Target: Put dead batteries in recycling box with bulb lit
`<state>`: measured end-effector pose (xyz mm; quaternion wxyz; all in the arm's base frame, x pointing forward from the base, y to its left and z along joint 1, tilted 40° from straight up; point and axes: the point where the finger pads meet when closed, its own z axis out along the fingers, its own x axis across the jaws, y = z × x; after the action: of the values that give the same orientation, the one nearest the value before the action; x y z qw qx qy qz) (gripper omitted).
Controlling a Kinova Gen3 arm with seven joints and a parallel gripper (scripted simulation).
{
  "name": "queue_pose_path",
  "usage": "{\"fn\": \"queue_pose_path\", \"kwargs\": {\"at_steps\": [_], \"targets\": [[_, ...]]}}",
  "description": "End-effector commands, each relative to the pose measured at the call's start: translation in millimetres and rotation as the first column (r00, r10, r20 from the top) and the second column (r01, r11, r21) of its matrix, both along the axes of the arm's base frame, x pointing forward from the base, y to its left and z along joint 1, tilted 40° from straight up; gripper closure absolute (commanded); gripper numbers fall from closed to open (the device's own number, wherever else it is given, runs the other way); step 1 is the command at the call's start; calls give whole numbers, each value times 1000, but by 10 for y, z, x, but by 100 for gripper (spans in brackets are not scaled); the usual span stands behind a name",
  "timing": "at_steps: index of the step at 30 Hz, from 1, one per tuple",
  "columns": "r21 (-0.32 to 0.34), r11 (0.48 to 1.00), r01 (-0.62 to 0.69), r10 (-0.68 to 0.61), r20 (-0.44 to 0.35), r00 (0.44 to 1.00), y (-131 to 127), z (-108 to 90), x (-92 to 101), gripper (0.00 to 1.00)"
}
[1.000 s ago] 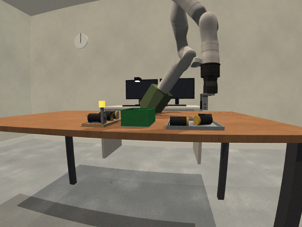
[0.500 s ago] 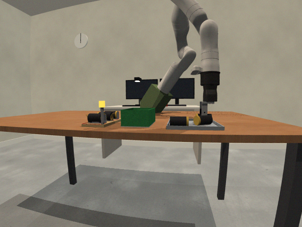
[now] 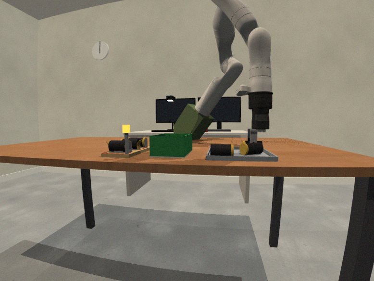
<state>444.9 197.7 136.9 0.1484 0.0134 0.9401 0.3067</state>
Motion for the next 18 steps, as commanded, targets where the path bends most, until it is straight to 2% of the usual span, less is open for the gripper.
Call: {"fn": "queue_pose_path", "kwargs": {"at_steps": [1,2,3,18], "targets": [[0,1000,-1,1,1,1000,3,3,0,10],[0,1000,-1,1,1,1000,3,3,0,10],[0,1000,-1,1,1,1000,3,3,0,43],[0,1000,-1,1,1,1000,3,3,0,43]]}}
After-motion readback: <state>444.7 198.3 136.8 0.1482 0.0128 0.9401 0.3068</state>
